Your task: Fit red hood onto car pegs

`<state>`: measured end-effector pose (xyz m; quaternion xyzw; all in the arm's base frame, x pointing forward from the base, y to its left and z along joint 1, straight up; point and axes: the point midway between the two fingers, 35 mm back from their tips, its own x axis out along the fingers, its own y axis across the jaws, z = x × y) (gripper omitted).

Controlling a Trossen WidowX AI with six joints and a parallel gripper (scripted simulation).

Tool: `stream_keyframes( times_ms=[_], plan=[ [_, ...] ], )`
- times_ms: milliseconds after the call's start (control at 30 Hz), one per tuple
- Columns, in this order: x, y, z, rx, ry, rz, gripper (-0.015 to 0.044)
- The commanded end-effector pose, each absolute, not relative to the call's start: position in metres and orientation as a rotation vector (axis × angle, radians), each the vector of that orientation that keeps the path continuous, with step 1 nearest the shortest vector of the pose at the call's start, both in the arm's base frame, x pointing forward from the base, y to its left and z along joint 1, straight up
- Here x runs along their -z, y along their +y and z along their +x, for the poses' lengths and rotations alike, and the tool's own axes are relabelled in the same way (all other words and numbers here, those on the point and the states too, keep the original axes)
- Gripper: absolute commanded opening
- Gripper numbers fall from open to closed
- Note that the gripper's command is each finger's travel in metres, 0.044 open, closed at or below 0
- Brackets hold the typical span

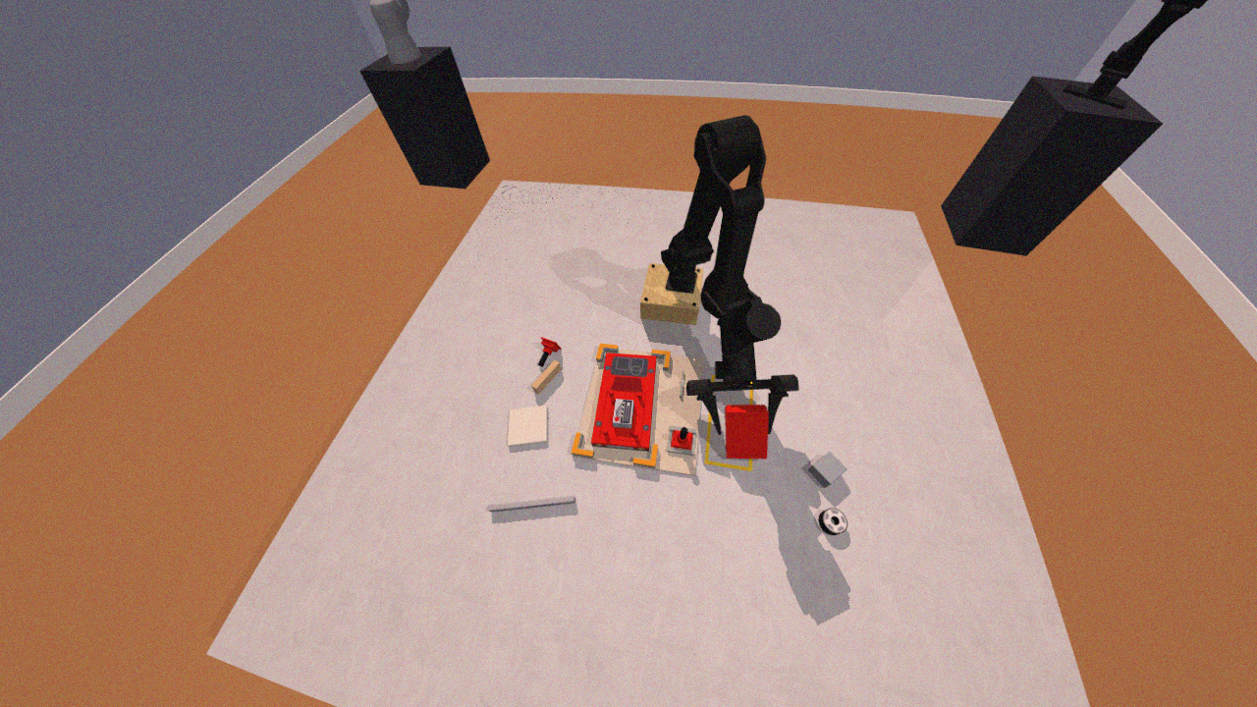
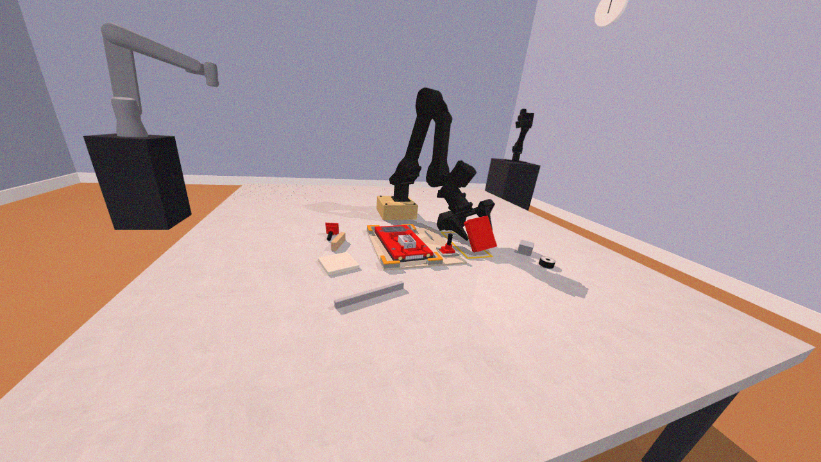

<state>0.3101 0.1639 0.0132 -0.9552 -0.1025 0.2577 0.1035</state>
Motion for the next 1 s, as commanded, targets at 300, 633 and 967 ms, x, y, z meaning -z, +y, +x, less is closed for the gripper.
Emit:
stream_keyframes(
  times_ms=[300,633,967],
  plan=[
    [-0.047,0.166,0.291,-0.774,-0.338,-2.893,0.0440],
    [-0.084,0.156,0.255,-0.788,-0.387,-2.993,0.0440],
    [-0.092,0.156,0.251,-0.781,-0.401,-2.997,0.0440]
  ],
)
